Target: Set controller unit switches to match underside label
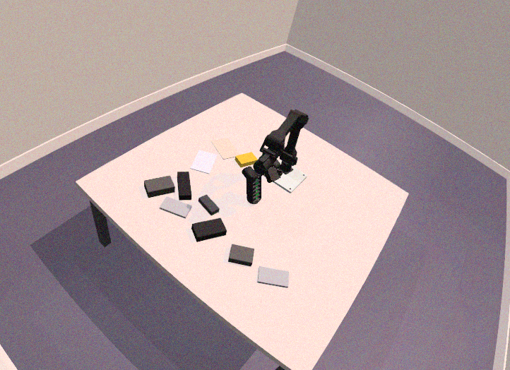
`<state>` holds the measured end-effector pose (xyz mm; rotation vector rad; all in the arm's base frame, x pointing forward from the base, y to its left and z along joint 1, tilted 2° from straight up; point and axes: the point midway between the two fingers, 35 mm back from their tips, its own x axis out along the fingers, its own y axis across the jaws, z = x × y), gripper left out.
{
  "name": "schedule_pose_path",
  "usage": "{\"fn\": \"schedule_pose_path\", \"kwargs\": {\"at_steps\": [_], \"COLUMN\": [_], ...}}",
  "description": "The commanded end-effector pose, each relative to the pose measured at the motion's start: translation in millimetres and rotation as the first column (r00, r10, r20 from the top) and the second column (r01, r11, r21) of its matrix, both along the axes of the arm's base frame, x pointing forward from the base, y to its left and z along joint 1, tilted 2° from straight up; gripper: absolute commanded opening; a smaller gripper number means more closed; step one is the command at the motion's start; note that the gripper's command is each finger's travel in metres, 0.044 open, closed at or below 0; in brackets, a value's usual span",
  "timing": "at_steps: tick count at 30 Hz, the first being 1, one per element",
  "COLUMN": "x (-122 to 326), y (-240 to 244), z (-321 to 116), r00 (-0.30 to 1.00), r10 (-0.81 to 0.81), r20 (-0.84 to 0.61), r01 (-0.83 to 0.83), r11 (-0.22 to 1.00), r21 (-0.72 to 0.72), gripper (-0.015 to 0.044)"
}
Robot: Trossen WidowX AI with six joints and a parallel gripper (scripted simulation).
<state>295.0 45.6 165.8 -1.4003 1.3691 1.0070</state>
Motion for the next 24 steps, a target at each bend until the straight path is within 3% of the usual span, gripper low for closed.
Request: {"fn": "schedule_pose_path", "kwargs": {"at_steps": [1, 24], "x": [1.9, 2.3], "y": [6.5, 23.3], "z": [-2.0, -1.0], "r00": [1.000, 1.000], "r10": [0.000, 0.003], "r20": [-0.004, -0.003], "r01": [0.000, -0.002], "r11": [1.000, 0.999], "r21": [0.005, 0.050], "gripper": [0.0336, 0.0338]}}
